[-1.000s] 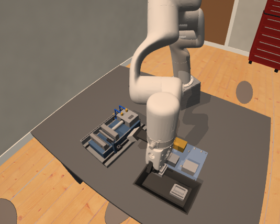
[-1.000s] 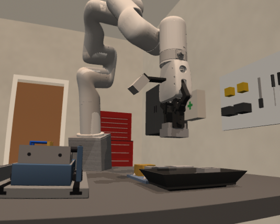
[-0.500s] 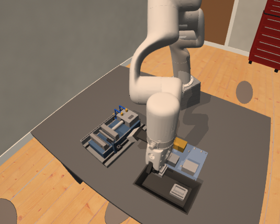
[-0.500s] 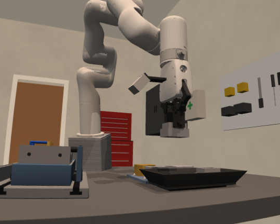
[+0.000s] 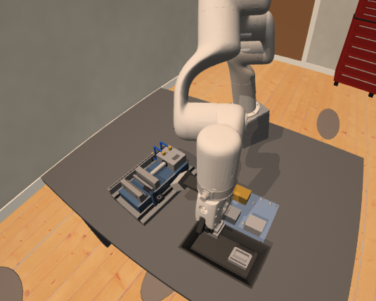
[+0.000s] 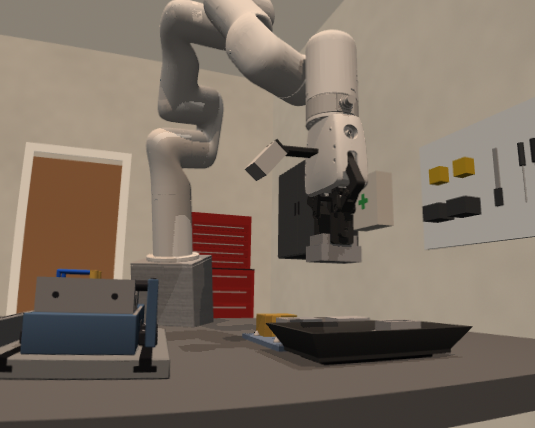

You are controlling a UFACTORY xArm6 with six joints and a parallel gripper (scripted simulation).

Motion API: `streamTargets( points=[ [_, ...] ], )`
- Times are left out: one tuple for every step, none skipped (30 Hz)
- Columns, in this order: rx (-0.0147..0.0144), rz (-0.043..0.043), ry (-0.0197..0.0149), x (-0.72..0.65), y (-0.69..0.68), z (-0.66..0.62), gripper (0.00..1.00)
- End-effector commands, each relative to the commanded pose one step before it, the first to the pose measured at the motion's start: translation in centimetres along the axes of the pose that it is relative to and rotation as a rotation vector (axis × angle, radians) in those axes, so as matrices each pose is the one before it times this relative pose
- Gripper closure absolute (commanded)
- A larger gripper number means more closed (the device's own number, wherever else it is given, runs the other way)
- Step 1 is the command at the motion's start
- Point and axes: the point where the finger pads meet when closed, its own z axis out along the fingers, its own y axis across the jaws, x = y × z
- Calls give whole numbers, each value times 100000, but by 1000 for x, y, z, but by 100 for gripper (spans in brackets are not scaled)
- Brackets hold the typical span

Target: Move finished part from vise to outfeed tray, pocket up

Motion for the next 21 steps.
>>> streamTargets(
  points=[
    [454,31,-151,-42,-165,-177,100],
    [0,0,0,0,0,8,100],
    [0,1,0,0,0,12,100],
    [0,0,0,0,0,0,100],
    [0,0,0,0,0,0,100],
    [0,1,0,0,0,17,100],
    [0,1,0,0,0,22,100],
    [0,1,0,0,0,27,100],
    [0,2,0,0,0,33,100],
    [0,2,0,0,0,39,100],
    [0,2,0,0,0,46,100],
    [0,3,0,0,0,53,100],
    [0,3,0,0,0,60,100],
    [0,4,0,0,0,68,100],
    [0,4,0,0,0,75,100],
    [0,2,0,0,0,82,100],
    [0,0,0,0,0,90,100],
    [0,0,0,0,0,97,100],
    [0,0,0,0,0,105,100],
    [0,0,-1,0,0,113,100],
    [0,0,0,0,0,0,100]
  ],
)
